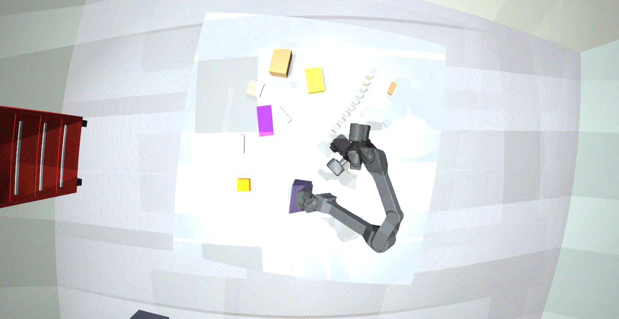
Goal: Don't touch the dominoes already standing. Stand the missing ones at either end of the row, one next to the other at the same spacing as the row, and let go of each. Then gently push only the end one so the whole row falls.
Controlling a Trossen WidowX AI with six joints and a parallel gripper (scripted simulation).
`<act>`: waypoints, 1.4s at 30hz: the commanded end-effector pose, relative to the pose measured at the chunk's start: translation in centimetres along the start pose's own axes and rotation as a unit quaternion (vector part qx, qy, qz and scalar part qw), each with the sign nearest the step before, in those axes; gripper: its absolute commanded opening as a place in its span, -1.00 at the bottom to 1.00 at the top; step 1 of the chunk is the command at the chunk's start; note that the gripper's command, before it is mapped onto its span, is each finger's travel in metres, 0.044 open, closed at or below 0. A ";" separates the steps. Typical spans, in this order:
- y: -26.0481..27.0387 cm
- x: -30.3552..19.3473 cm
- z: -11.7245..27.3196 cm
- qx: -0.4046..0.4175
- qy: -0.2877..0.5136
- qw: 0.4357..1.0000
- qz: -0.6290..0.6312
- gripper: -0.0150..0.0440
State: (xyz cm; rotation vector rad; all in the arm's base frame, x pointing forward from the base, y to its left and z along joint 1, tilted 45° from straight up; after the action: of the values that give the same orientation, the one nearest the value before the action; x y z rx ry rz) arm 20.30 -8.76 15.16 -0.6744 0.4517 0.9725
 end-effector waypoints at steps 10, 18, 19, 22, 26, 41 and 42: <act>1.1 -0.8 -1.1 -0.002 0.007 0.996 0.090 1.00; 0.9 -0.7 -5.5 -0.003 0.005 0.997 0.080 1.00; 0.9 -0.8 -6.1 -0.003 0.006 0.996 0.084 1.00; 1.0 -1.1 -7.2 -0.003 0.009 0.996 0.092 1.00; 1.0 -1.1 -7.4 -0.003 0.009 0.996 0.092 1.00; 1.0 -1.1 -8.8 -0.003 0.009 0.996 0.092 1.00; 1.0 -1.1 -8.8 -0.003 0.009 0.996 0.092 0.91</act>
State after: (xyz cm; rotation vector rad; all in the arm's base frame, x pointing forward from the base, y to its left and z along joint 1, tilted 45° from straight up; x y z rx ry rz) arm 18.43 -15.21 9.41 -0.6595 0.5361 1.1362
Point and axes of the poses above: the point midway between the two fingers, 35 mm back from their tips, its own z axis back along the fingers, its own y axis across the jaws, x = y × z, the point moved 5 cm from there along z, back along the fingers, and after that the axes turned 12 degrees about z, right-handed, at the moved point
